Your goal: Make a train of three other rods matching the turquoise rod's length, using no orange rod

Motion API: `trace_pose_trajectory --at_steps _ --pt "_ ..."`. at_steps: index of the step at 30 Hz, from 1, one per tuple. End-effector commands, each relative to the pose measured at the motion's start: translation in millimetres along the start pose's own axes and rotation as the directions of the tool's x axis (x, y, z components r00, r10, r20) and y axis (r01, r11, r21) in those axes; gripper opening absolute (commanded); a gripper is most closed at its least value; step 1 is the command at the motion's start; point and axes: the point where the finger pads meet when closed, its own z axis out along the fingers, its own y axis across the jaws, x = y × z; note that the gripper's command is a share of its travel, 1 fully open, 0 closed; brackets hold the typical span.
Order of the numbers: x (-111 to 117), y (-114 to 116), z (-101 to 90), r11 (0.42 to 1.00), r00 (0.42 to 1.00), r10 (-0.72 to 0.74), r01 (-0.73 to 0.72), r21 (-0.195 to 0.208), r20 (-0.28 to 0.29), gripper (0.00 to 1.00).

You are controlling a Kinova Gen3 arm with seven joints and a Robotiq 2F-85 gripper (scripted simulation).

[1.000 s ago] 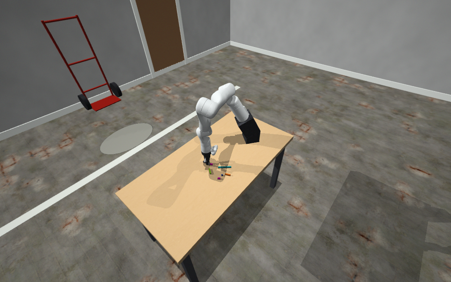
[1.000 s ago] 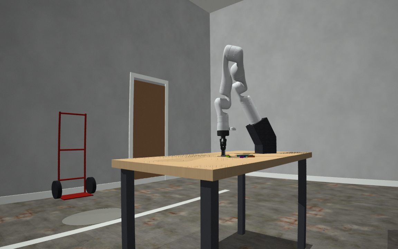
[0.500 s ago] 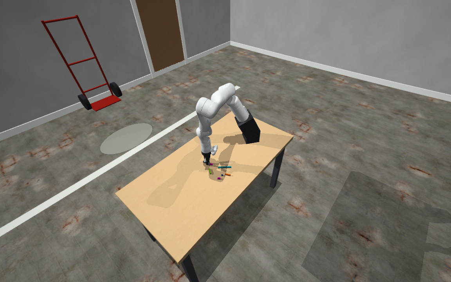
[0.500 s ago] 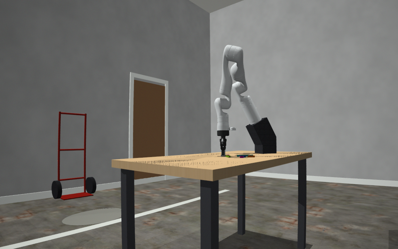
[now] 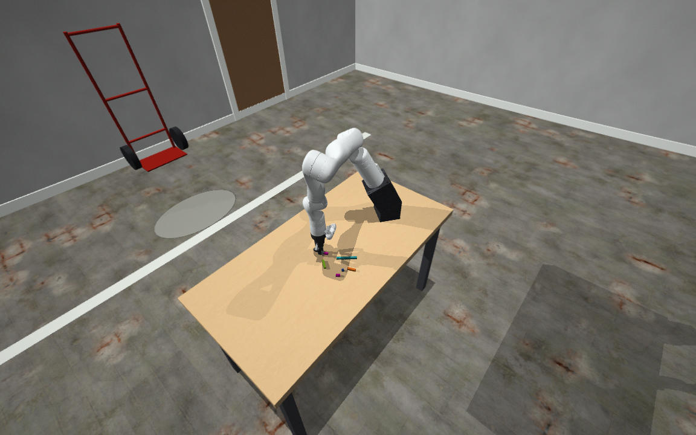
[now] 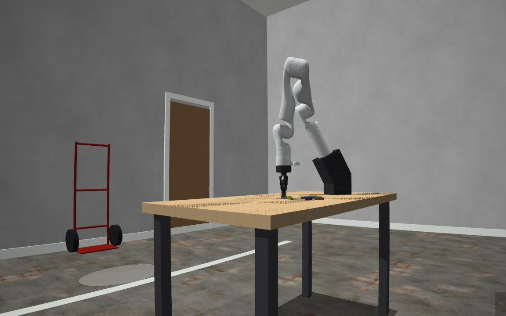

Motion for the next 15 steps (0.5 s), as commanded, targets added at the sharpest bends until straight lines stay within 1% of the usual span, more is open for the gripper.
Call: trace_pose_trajectory --at_steps 1,2,6,7,9,10,15 --pt "-0.1 0.4 -0.4 1.000 1.000 0.000 0.000 -0.001 0.000 0.12" --pt "-0.1 0.4 -0.4 1.000 1.000 0.000 0.000 -0.001 0.000 0.16" --pt "-0.1 0.4 -0.4 1.000 1.000 0.000 0.000 -0.001 0.000 0.16" --pt "-0.1 0.4 -0.4 1.000 1.000 0.000 0.000 -0.001 0.000 0.20" --pt "-0.1 0.4 -0.4 1.000 1.000 0.000 0.000 -0.001 0.000 0.20" --pt "-0.1 0.4 -0.4 1.000 1.000 0.000 0.000 -0.001 0.000 0.24" --pt "-0.1 0.4 -0.4 1.000 1.000 0.000 0.000 -0.001 0.000 0.24"
